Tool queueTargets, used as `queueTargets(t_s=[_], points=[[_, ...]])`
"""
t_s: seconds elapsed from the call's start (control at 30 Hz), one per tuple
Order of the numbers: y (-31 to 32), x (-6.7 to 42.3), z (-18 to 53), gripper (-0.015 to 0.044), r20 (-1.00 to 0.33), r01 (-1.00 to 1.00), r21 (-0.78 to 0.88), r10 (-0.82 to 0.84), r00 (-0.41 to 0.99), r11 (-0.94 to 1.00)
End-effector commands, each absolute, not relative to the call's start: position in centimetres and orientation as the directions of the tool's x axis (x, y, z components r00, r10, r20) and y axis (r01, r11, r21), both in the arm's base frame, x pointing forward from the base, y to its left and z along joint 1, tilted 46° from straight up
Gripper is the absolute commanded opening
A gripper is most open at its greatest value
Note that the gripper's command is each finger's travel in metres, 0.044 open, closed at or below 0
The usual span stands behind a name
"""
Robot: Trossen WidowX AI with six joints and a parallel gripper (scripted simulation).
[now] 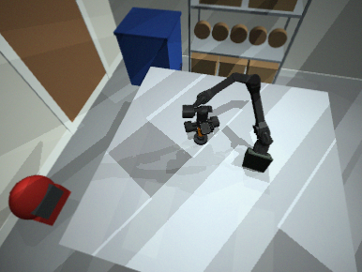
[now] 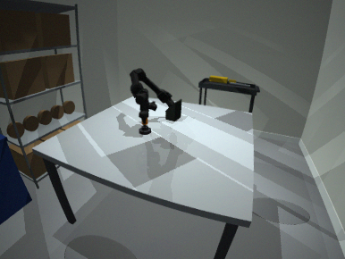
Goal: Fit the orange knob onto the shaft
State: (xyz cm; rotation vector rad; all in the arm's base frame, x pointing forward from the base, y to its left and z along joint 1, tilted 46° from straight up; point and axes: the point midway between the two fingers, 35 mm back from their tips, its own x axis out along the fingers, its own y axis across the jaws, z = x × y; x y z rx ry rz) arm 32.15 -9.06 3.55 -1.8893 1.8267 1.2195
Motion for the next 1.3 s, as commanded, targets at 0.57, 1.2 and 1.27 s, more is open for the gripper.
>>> queueTargets(t_s=[0.57,1.2,1.27], points=[[-9.07,32.14,3.57,0.0,-0.694,-0.907,0.372,-0.707,-0.131,-0.197],[-9.06,32.09,3.5,0.0,-0.694,-0.804,0.492,-0.707,-0.131,-0.334],[-9.1,32.08,3.55,0.0,-0.694,-0.804,0.492,-0.707,-0.131,-0.334]])
